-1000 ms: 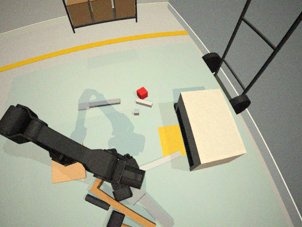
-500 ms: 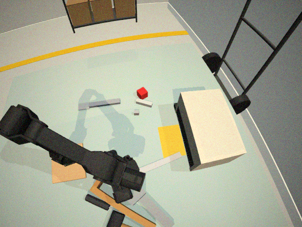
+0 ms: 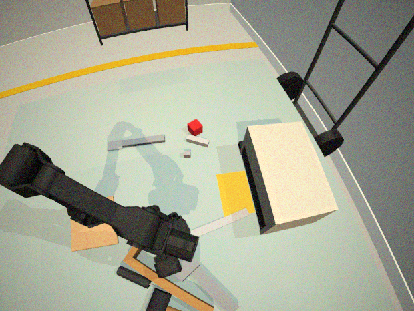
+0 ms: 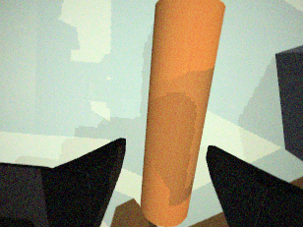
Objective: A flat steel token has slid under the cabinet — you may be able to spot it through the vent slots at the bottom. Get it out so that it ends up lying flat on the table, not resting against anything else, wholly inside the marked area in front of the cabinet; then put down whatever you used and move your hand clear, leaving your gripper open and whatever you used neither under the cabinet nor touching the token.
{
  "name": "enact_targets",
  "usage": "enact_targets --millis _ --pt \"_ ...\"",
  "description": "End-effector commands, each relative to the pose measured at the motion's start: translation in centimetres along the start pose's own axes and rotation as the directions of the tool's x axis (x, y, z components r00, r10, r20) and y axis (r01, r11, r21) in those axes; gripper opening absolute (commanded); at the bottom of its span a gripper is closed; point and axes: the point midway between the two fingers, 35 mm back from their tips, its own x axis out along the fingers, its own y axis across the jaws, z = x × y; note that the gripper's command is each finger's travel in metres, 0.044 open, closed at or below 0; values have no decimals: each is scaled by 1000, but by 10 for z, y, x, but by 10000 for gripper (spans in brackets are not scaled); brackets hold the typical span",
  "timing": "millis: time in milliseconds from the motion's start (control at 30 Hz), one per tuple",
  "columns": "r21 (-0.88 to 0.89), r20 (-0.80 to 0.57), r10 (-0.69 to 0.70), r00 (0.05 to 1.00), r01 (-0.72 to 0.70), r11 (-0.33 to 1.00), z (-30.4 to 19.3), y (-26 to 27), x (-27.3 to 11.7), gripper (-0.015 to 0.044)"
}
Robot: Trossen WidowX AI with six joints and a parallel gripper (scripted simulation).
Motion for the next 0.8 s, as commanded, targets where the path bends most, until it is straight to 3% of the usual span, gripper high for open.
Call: enact_targets --millis 0,100,267,533,633,767 --pt "1 1 -4 1000 4 1000 0 0 1 270" --pt "1 1 -4 1000 4 1000 0 -1 3 270" --pt "0 1 -1 1000 1 1000 0 0 1 139" --pt "0 1 -1 1000 1 1000 0 0 1 85" --pt "0 1 -1 1000 1 1000 0 0 1 6" --pt "0 1 -1 1000 1 1000 1 0 1 0"
